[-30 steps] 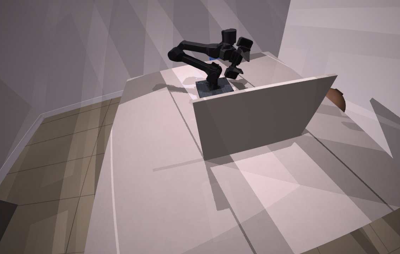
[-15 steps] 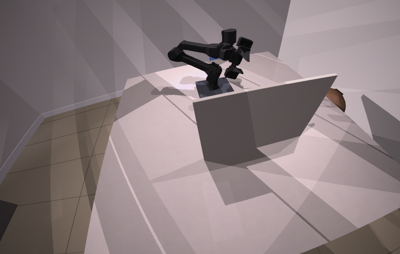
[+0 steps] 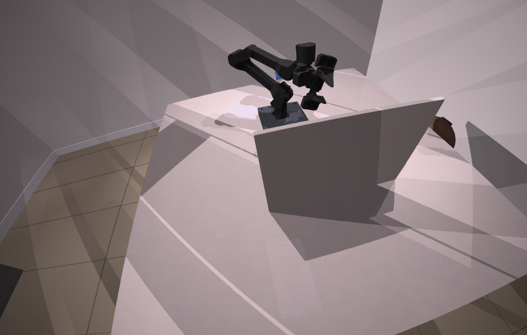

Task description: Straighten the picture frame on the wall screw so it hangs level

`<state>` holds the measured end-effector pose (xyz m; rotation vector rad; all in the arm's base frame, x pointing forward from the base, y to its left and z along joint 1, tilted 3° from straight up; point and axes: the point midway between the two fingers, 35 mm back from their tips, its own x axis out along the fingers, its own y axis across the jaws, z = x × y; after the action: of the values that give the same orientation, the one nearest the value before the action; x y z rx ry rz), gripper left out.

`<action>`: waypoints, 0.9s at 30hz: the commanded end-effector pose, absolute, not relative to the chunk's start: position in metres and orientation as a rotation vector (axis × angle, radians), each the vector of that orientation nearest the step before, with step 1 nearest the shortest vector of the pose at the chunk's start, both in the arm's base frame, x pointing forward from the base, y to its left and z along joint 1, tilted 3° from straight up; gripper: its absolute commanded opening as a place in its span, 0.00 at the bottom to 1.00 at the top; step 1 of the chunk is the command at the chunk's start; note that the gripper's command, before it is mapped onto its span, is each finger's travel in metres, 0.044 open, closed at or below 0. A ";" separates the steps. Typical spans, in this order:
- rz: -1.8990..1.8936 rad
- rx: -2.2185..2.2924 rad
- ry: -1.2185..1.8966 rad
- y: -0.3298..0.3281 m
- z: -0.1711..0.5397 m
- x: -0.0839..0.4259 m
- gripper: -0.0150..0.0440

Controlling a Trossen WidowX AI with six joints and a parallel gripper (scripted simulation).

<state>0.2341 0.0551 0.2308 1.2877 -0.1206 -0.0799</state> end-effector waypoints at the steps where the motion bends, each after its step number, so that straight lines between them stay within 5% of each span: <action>1: -0.087 1.336 -0.114 0.046 0.209 0.262 0.69; 27: -0.085 1.356 -0.117 0.035 0.209 0.296 0.69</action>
<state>0.2820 0.0356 0.2080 1.3559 -0.1229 -0.0808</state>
